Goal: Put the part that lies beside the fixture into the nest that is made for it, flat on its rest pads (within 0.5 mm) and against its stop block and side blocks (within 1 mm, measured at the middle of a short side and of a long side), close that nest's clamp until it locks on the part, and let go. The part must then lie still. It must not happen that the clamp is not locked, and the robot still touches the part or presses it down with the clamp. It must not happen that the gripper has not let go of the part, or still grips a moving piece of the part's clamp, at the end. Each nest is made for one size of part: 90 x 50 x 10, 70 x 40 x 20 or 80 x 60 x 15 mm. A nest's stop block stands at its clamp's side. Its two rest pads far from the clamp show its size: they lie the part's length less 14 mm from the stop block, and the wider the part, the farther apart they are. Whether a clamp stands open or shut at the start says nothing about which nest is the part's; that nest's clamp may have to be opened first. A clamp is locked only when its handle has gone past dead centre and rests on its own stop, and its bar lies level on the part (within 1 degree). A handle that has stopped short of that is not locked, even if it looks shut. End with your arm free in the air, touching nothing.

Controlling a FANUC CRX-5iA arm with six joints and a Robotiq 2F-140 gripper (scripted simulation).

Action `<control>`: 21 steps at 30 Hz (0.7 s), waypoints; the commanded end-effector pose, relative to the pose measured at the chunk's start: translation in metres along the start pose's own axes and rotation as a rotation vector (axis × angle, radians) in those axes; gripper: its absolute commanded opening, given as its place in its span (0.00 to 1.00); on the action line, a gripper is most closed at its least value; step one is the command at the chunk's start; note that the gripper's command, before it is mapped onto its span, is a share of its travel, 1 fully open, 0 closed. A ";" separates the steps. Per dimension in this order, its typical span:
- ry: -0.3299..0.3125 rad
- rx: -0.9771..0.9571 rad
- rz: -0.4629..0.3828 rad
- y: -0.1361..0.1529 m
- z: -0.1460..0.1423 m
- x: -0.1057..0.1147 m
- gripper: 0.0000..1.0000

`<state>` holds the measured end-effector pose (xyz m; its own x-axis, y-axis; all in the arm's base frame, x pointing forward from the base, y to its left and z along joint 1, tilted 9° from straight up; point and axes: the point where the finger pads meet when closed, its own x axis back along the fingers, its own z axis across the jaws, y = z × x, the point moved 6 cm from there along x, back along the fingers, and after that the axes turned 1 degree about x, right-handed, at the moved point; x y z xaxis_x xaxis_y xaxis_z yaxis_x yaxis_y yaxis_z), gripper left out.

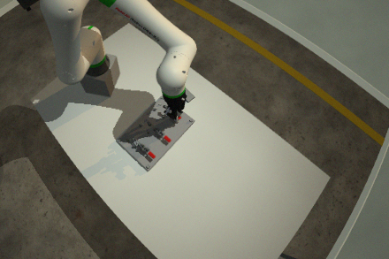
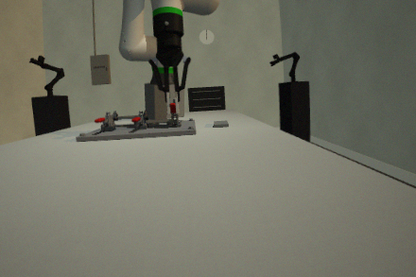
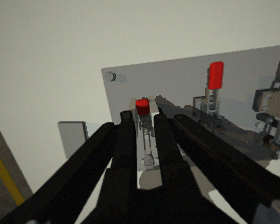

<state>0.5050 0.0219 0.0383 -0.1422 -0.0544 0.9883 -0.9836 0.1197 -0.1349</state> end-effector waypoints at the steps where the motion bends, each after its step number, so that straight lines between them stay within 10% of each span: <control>1: 0.000 -0.001 -0.002 0.006 0.000 0.001 0.00; 21: 0.000 -0.001 -0.002 0.018 0.000 0.002 0.00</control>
<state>0.4892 0.0239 0.0394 -0.1432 -0.0542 0.9882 -0.9835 0.1195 -0.1360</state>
